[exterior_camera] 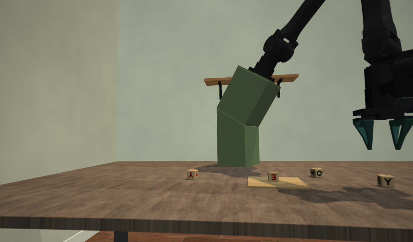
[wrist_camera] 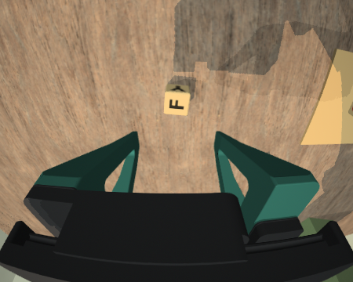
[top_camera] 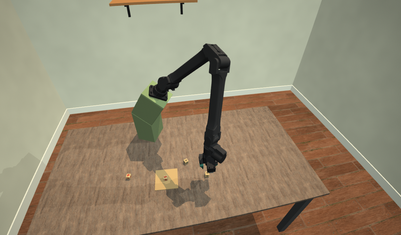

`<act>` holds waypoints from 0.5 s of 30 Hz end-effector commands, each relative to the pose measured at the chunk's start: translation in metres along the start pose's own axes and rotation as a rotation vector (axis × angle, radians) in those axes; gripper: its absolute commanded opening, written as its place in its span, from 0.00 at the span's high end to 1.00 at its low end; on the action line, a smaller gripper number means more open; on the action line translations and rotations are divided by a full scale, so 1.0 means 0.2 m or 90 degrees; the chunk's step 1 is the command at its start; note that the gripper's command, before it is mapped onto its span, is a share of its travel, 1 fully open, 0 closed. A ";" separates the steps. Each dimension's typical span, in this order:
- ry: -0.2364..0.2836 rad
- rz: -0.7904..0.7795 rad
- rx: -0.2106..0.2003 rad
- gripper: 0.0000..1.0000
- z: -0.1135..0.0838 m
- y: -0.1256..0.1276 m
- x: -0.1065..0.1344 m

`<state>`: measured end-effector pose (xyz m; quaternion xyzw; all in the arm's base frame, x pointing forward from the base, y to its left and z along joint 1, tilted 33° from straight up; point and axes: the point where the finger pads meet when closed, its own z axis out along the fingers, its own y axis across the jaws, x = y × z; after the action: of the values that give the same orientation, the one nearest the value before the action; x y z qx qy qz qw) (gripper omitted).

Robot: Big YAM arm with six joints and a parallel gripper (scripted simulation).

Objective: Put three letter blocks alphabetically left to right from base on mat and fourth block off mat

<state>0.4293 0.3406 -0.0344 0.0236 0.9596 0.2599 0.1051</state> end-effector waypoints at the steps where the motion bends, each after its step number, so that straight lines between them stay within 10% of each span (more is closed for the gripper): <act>1: -0.016 0.056 -0.010 0.41 -0.02 0.04 -0.01; 15: -0.020 0.058 -0.011 0.41 -0.03 0.03 -0.03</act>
<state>0.4286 0.3402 -0.0356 0.0639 0.9576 0.2637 0.0966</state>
